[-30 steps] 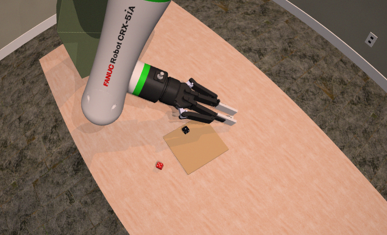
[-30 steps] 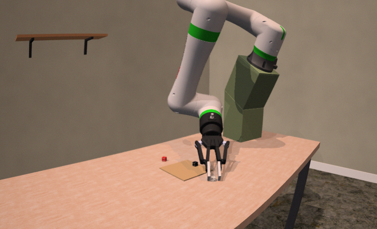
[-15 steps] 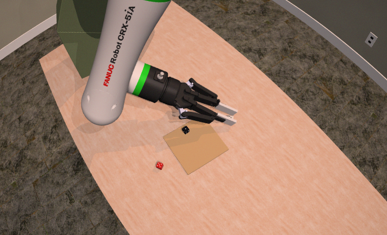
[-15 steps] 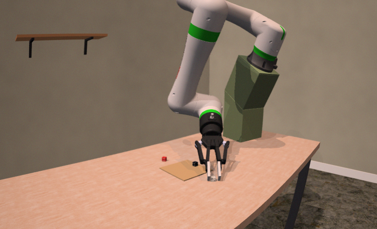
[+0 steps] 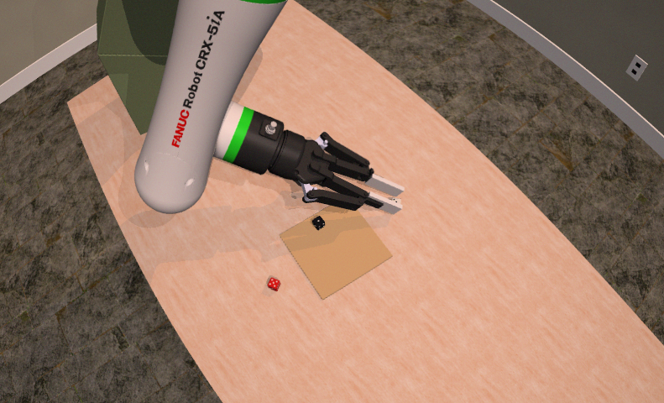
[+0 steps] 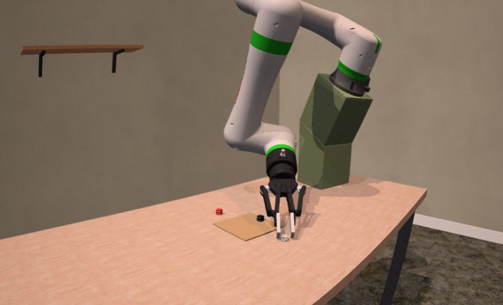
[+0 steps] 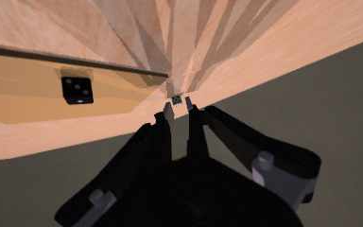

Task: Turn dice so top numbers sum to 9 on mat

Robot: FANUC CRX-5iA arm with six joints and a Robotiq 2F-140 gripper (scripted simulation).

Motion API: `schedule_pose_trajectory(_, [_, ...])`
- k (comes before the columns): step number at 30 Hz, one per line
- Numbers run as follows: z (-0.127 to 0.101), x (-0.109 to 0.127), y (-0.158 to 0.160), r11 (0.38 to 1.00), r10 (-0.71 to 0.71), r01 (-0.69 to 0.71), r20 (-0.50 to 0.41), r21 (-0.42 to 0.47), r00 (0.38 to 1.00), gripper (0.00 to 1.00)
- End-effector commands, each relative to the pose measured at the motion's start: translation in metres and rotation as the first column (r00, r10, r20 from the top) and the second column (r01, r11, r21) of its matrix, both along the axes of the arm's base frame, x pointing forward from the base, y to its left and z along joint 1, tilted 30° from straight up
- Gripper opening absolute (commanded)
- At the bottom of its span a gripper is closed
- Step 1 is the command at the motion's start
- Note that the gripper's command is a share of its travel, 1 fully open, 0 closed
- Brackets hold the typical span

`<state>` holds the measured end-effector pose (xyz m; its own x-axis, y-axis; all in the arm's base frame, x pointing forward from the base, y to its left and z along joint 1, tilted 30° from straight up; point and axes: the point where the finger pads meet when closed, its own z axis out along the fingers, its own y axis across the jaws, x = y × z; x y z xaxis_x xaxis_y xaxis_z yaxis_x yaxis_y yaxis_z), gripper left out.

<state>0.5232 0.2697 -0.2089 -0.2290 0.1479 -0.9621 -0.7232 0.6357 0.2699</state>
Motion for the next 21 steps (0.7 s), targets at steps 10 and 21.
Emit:
schedule_pose_trajectory(10, [0.001,-0.025,-0.029,1.0,0.0,0.0,0.0,0.0,1.0,0.19])
schedule_pose_trajectory(21, [0.003,-0.028,-0.033,1.0,0.0,0.0,0.0,0.0,1.0,0.19])
